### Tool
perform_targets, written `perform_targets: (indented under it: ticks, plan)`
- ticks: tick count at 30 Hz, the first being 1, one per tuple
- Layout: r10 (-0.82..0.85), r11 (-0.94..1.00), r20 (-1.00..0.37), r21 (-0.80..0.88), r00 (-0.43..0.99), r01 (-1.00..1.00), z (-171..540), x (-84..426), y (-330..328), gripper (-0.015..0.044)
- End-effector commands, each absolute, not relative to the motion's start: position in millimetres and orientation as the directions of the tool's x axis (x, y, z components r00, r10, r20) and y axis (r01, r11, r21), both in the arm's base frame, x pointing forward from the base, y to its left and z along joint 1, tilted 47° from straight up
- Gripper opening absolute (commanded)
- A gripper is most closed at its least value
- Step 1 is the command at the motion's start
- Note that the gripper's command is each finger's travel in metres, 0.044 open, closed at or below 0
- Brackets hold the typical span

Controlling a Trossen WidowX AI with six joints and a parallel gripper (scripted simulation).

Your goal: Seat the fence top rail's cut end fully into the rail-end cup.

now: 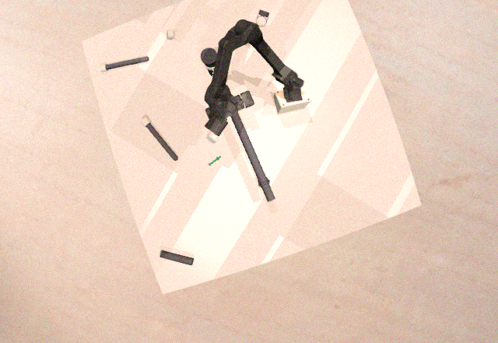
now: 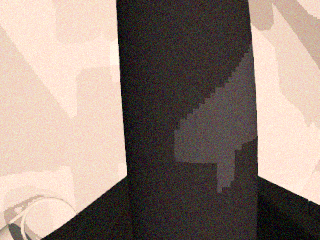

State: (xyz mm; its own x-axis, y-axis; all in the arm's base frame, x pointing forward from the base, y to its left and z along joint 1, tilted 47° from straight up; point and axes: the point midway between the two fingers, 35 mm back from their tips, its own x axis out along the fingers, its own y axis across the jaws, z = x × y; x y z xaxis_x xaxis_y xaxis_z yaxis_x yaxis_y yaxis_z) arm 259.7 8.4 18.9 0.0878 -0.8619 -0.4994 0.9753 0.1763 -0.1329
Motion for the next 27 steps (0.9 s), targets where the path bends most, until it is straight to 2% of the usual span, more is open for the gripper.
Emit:
perform_targets:
  ticks: [1,18,27]
  plan:
    - [-0.864,0.184,-0.493,-0.125,0.100,0.975,23.5,261.6,6.9,0.0000]
    - [-0.862,0.176,-0.499,-0.132,0.088,0.976,22.5,260.5,4.9,0.0000]
    - [-0.862,0.176,-0.499,-0.132,0.088,0.976,22.5,260.5,4.9,0.0236]
